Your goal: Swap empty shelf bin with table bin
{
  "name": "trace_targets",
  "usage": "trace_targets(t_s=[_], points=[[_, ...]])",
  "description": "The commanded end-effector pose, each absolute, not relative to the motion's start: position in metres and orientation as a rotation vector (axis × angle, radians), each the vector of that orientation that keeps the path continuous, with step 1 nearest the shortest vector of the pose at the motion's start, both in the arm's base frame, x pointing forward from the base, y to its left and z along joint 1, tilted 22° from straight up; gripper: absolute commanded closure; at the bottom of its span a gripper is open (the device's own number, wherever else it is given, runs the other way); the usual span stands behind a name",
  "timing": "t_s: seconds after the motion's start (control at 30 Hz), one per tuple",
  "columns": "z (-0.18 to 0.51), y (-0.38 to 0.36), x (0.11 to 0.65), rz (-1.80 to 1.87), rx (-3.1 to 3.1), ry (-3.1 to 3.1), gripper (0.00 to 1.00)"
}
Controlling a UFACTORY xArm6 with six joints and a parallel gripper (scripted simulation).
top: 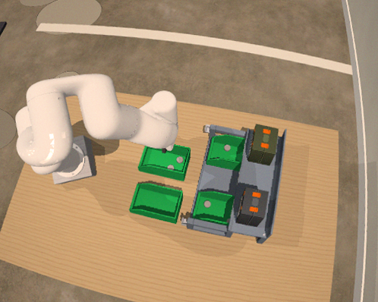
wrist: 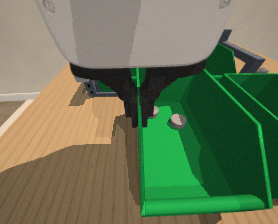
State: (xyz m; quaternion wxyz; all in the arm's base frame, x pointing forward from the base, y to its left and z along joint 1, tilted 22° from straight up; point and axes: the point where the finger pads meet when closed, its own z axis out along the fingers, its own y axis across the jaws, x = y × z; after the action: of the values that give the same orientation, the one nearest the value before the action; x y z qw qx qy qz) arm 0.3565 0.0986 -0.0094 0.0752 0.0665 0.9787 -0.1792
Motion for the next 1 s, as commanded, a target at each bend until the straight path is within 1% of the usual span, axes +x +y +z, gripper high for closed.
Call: trace_targets(t_s=[0.0,0.53,0.73,0.97], points=[[0.001,0.078,0.353,-0.522,0.195,2.930,1.00],[0.002,0.077,0.354,-0.522,0.195,2.930,1.00],[0.004,0.075,0.366,-0.522,0.195,2.930,1.00],[0.008,0.072,0.391,-0.522,0.195,2.930,1.00]])
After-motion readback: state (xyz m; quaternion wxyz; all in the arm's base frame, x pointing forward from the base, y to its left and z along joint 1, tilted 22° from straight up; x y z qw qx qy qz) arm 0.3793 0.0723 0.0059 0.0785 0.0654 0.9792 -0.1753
